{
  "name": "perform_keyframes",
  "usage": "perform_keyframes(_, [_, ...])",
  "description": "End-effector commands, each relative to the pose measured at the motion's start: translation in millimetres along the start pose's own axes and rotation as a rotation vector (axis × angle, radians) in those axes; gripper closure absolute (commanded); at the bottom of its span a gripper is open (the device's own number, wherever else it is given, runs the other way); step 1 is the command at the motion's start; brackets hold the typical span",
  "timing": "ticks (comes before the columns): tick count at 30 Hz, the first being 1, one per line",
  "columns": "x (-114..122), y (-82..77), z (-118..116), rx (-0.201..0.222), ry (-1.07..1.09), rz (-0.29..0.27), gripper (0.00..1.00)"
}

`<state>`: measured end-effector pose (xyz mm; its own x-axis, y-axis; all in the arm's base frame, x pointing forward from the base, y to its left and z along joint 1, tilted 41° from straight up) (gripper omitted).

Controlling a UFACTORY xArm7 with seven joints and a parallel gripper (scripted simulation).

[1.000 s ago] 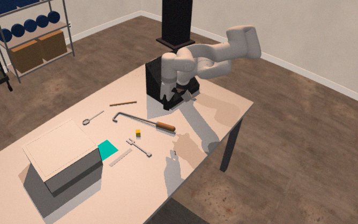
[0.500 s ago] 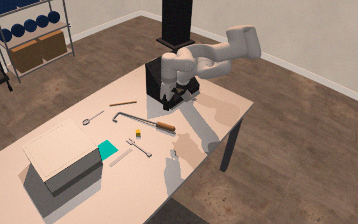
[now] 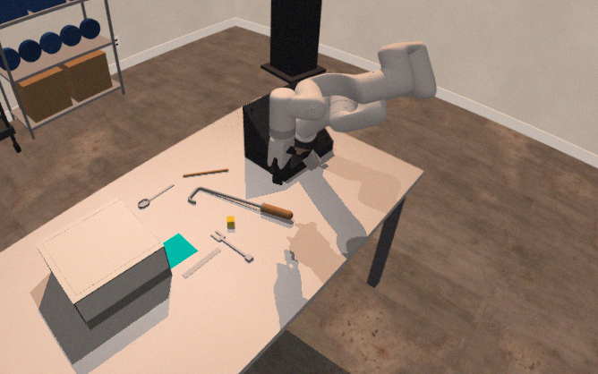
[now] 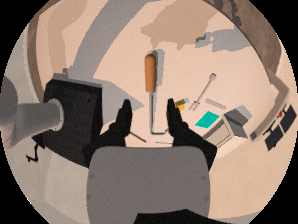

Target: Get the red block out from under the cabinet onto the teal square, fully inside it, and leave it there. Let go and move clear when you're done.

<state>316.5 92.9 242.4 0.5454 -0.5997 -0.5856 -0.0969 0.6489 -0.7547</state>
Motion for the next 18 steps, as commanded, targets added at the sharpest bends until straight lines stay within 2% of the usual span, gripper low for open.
perform_keyframes(1, [0.4,-1.2,0.6,0.003,0.0,-0.002,0.43])
perform_keyframes(10, [0.4,3.4,0.6,0.003,0.018,-0.002,0.43])
perform_keyframes(18, [0.3,19.1,0.8,0.003,0.019,-0.002,0.43])
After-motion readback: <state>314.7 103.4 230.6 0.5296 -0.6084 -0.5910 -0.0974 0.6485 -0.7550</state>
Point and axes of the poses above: the point where the finger pads meet when closed, its own y axis out along the fingers, its own z axis across the jaws, x = y × z, the point moved 8 cm from there along -y, back along the fingers, and after that the axes turned 7 degrees about -y, right-handed, at the moved point
